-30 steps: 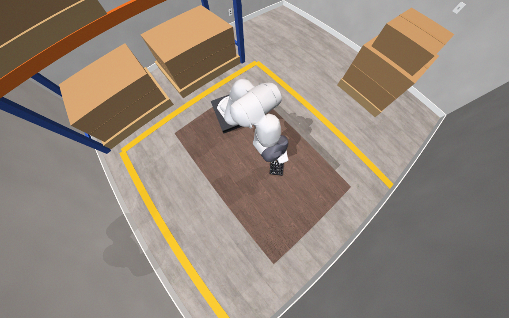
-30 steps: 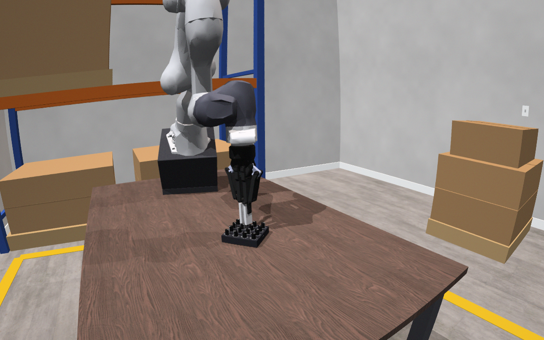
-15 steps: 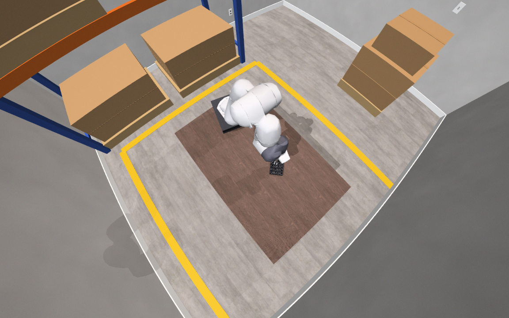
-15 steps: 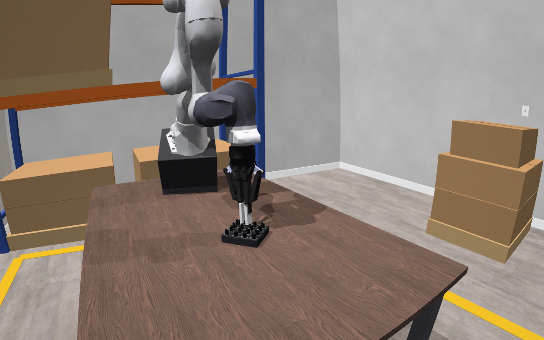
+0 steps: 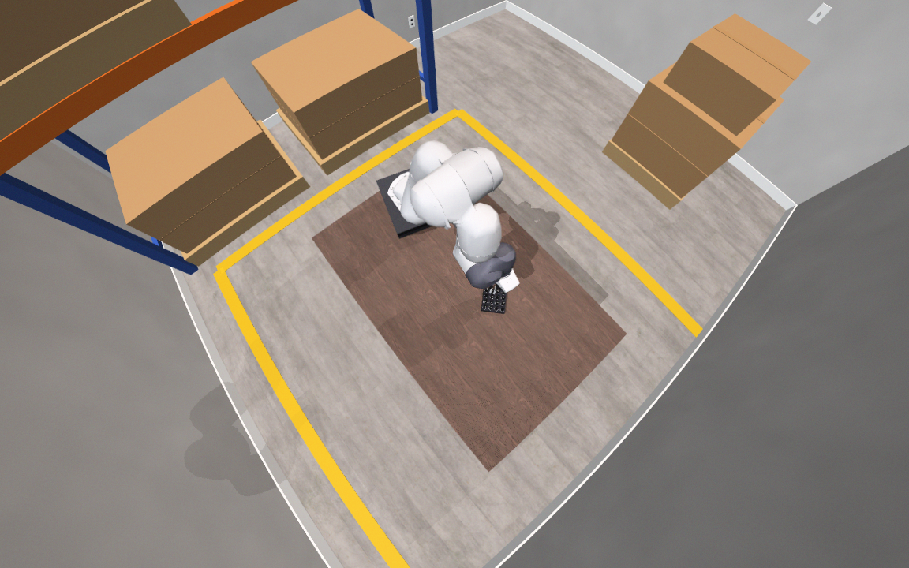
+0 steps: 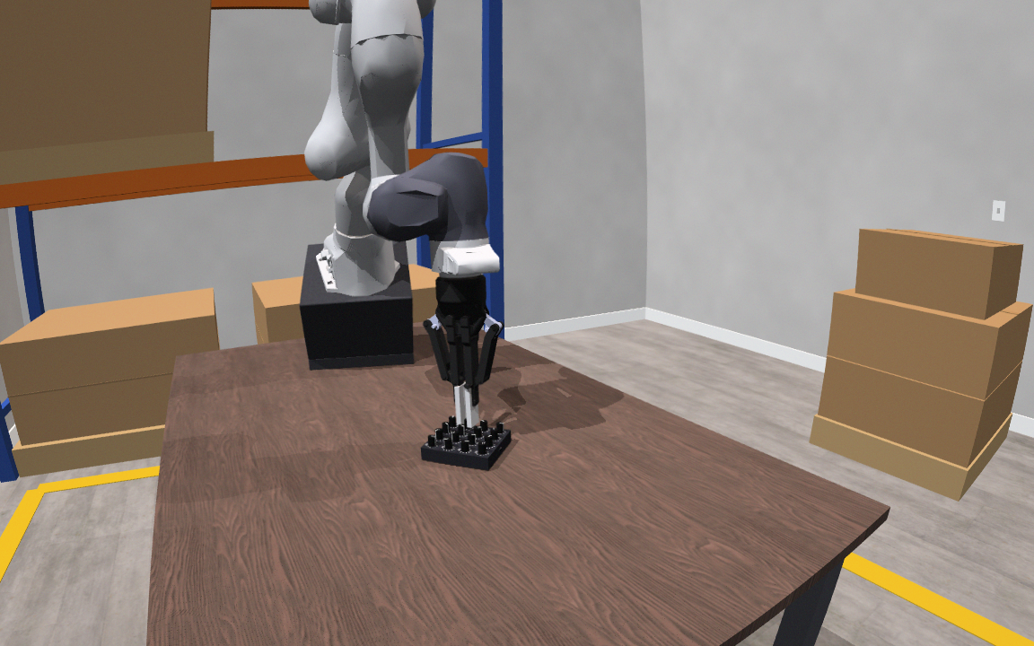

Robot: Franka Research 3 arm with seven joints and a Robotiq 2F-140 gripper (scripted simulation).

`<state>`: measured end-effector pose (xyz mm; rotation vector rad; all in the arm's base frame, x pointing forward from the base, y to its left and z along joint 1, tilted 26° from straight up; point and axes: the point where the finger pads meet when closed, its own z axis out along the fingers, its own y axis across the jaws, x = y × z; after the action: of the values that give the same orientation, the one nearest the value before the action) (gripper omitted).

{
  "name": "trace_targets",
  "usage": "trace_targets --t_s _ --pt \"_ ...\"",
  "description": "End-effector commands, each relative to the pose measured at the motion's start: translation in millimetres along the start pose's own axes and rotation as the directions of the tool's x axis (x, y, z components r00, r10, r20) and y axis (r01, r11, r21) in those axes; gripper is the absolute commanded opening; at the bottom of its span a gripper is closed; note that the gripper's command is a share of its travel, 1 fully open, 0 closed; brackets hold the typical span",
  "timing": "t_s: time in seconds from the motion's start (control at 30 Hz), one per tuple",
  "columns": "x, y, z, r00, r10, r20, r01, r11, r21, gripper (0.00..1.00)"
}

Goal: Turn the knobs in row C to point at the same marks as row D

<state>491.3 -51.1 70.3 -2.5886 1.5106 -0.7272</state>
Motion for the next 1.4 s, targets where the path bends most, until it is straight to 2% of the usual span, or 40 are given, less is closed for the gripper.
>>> trace_targets --t_s 0.0,0.33,0.37,1.37 --pt "2.2 -0.2 0.2 0.998 -0.061 0.015 0.061 0.998 -0.025 0.05" --pt "2.2 -0.2 0.2 0.998 -0.061 0.015 0.061 0.998 -0.025 0.05" --pt "2.2 -0.2 0.2 0.998 -0.061 0.015 0.061 0.998 -0.025 0.12" --pt "2.3 -0.3 -2.4 0.998 -0.061 0.015 0.061 0.998 -0.025 0.12"
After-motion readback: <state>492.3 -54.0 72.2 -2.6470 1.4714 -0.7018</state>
